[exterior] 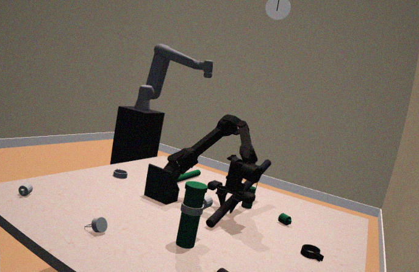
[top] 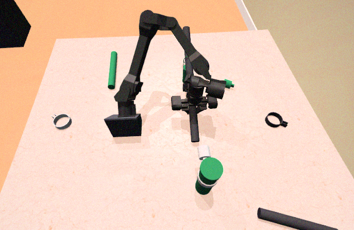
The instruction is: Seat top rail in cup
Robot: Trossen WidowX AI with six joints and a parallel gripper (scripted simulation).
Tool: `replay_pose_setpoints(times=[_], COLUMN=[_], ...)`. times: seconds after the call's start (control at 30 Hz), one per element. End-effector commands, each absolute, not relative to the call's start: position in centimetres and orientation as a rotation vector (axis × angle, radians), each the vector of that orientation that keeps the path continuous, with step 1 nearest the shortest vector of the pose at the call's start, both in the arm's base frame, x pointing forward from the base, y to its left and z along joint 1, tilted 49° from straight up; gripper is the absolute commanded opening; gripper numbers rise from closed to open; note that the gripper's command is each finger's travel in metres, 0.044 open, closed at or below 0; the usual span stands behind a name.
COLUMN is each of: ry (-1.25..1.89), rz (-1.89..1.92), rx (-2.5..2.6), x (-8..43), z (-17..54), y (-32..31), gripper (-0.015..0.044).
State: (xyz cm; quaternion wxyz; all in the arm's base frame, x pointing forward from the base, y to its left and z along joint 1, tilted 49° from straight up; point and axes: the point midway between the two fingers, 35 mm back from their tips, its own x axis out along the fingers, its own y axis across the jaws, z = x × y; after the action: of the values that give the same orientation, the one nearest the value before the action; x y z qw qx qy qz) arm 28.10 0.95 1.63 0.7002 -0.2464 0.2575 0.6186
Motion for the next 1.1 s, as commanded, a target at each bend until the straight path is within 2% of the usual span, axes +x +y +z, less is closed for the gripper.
replay_pose_setpoints(times=[0.0,0.37,1.07], ry=[0.593,0.802,0.793], rz=[1.358,1.305,1.312], rx=[-0.583,-0.771,-0.753], x=[28.3,27.4,27.4], z=[1.8,2.4,2.4], y=[-0.4,-7.7,-7.3], gripper=[0.0000,0.0000,0.0000])
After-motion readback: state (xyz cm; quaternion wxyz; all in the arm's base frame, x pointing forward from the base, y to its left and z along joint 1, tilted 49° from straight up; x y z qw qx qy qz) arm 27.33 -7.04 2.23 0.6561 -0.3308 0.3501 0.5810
